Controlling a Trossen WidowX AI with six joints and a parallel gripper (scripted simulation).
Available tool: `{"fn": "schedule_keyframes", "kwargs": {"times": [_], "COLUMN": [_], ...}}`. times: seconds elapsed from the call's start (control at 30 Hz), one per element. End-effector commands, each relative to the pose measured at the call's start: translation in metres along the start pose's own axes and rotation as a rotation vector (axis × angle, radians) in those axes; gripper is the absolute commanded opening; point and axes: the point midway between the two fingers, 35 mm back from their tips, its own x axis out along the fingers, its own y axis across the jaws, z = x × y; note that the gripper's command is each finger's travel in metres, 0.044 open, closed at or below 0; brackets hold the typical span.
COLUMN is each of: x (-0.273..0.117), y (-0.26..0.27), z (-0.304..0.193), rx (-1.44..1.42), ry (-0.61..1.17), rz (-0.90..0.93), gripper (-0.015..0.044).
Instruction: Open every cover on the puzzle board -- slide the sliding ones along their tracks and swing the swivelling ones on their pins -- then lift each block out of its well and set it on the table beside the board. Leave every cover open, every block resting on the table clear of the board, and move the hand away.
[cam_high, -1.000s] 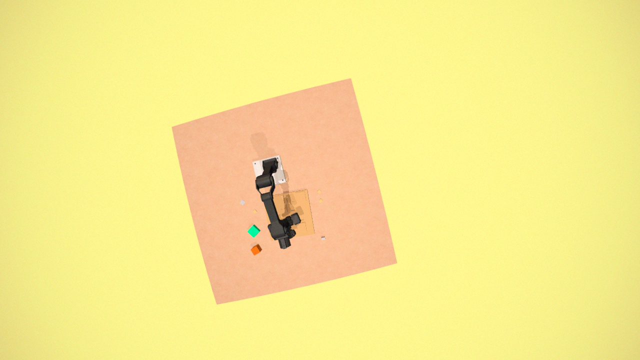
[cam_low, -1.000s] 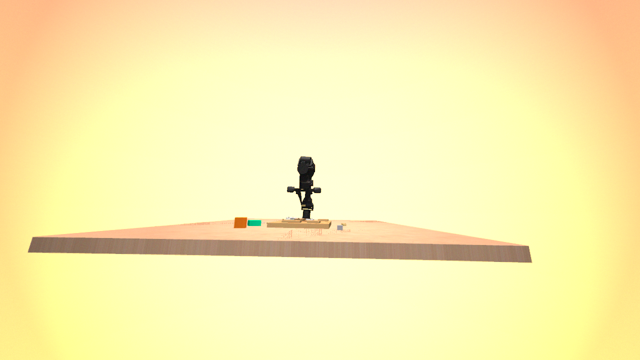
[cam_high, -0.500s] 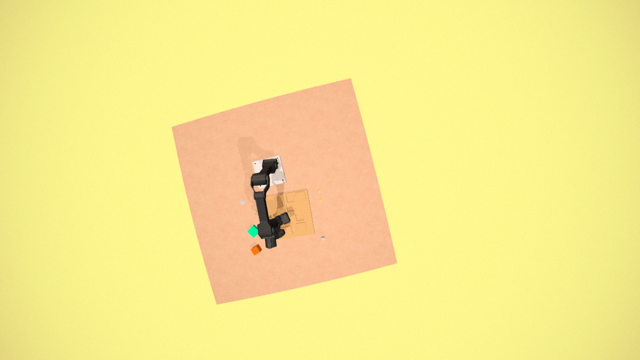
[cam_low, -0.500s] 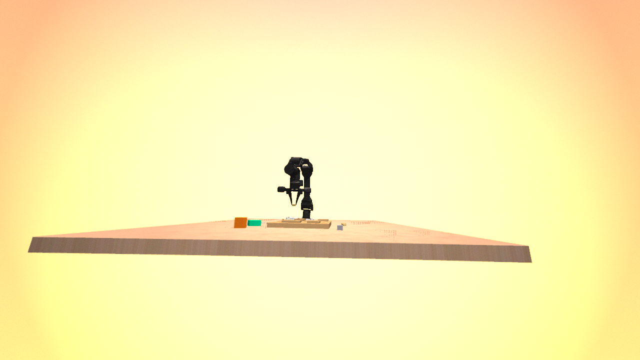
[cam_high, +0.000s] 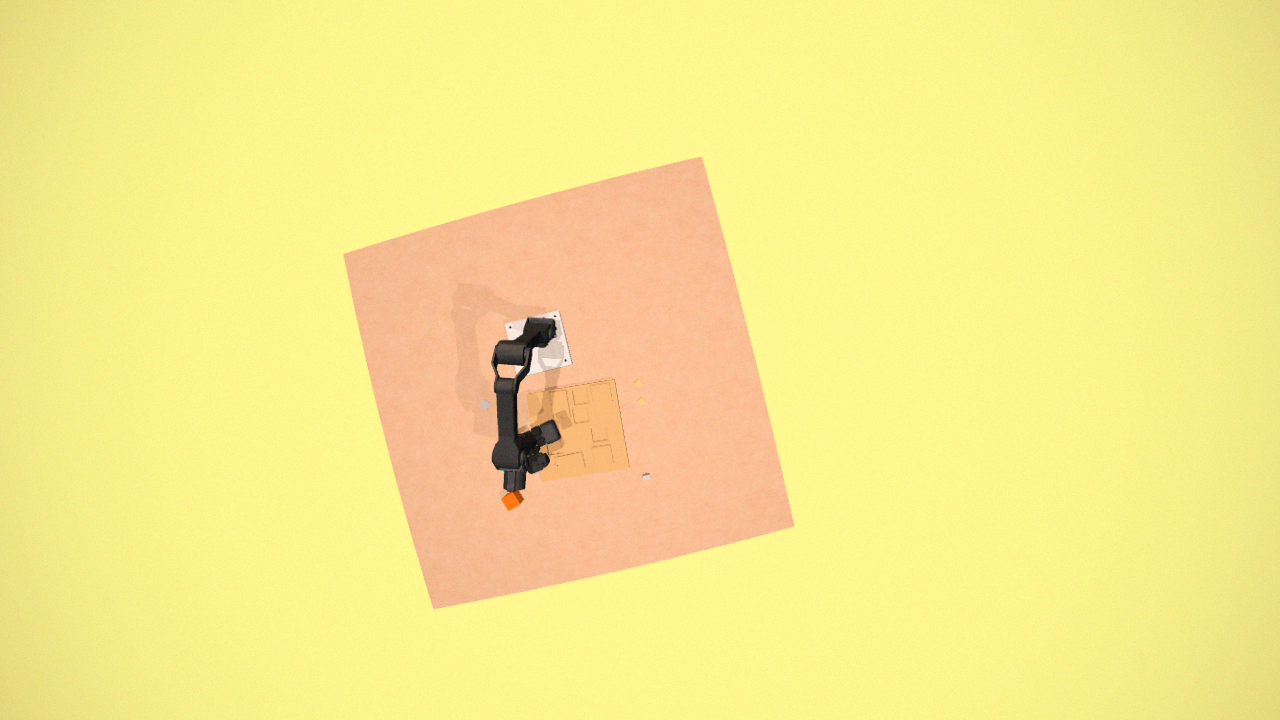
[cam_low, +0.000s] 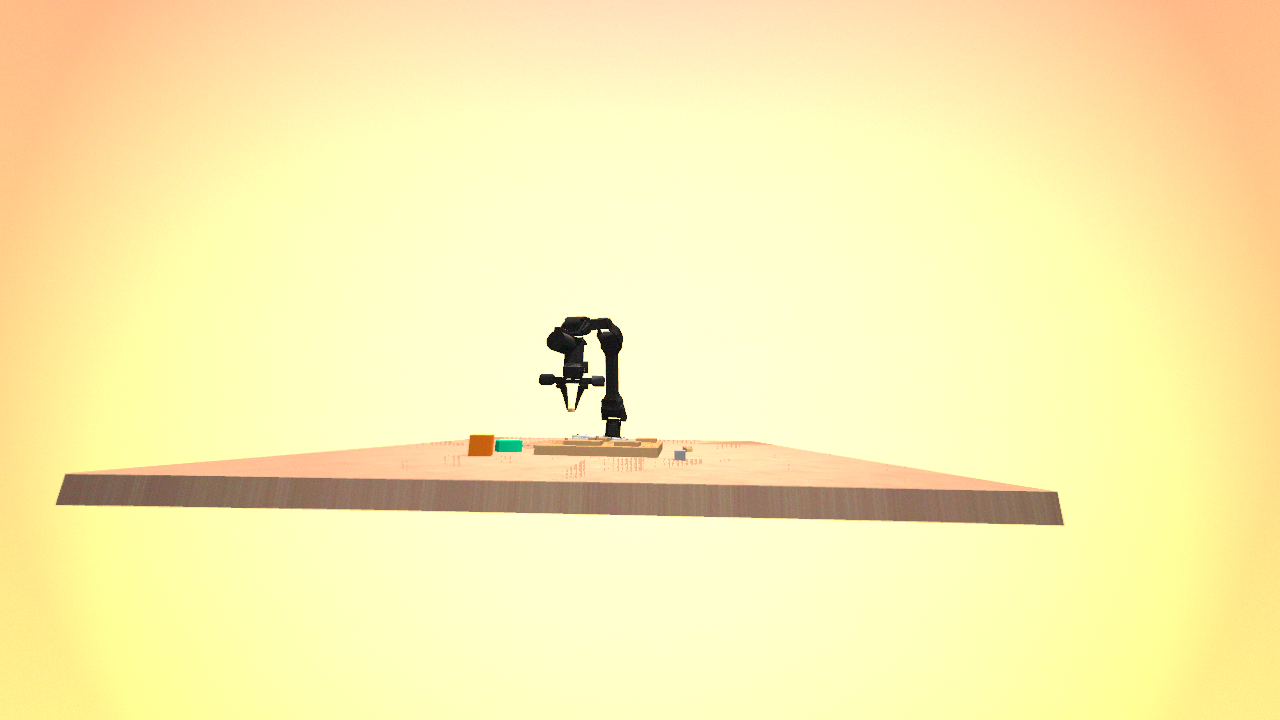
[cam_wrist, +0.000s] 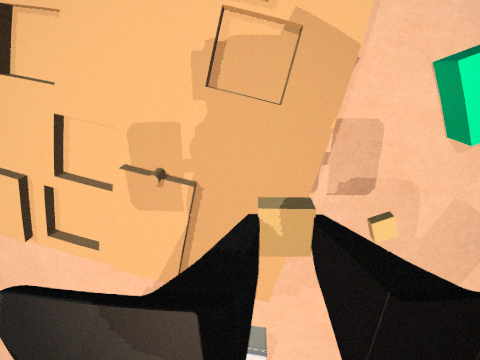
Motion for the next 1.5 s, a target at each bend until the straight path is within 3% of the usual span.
{"fn": "schedule_keyframes", "kwargs": {"times": [0.0, 1.13, 1.47], "x": [-0.003, 0.003, 0.013], "y": [-0.011, -0.082, -0.084], "z": [-0.012, -0.122, -0.123], "rx": [-0.003, -0.002, -0.002], "ry": [-0.005, 0.005, 0.005], "rz": [-0.008, -0.008, -0.008], "gripper": [0.0080, 0.0080, 0.0080]}}
